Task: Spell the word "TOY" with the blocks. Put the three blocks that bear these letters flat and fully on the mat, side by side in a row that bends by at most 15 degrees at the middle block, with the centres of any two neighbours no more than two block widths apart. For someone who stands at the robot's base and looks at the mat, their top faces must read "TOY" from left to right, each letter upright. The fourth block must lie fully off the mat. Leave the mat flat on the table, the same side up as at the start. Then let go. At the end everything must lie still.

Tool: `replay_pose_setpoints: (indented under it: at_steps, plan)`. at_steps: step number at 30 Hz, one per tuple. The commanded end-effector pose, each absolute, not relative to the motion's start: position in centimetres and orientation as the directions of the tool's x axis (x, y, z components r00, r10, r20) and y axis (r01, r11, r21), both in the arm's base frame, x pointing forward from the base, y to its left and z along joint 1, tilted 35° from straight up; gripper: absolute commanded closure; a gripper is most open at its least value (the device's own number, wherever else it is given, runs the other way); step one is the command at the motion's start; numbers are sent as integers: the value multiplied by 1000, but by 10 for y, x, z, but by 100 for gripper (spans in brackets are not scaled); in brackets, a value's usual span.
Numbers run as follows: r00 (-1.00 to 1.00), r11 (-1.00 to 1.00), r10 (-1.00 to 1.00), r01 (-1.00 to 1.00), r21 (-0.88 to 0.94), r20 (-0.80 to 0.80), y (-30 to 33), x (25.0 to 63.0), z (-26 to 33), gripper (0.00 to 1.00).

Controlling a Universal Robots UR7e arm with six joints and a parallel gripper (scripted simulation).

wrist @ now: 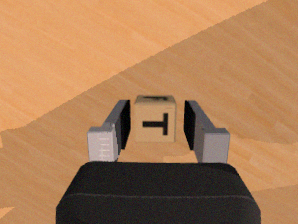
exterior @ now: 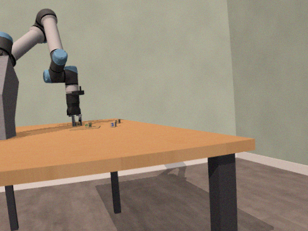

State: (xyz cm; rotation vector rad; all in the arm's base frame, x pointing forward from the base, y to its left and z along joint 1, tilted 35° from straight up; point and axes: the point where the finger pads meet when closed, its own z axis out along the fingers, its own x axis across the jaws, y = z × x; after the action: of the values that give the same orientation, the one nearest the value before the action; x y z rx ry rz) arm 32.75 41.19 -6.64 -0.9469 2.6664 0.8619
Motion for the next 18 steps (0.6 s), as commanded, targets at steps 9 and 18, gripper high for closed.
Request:
replay_pose_setpoints:
  at_steps: [9,18]
  plan:
    - [-780,628,-519,-626,462,-351,412,328,-66,21]
    - [-780,628,-519,-626,462,-351,412,328,-66,51]
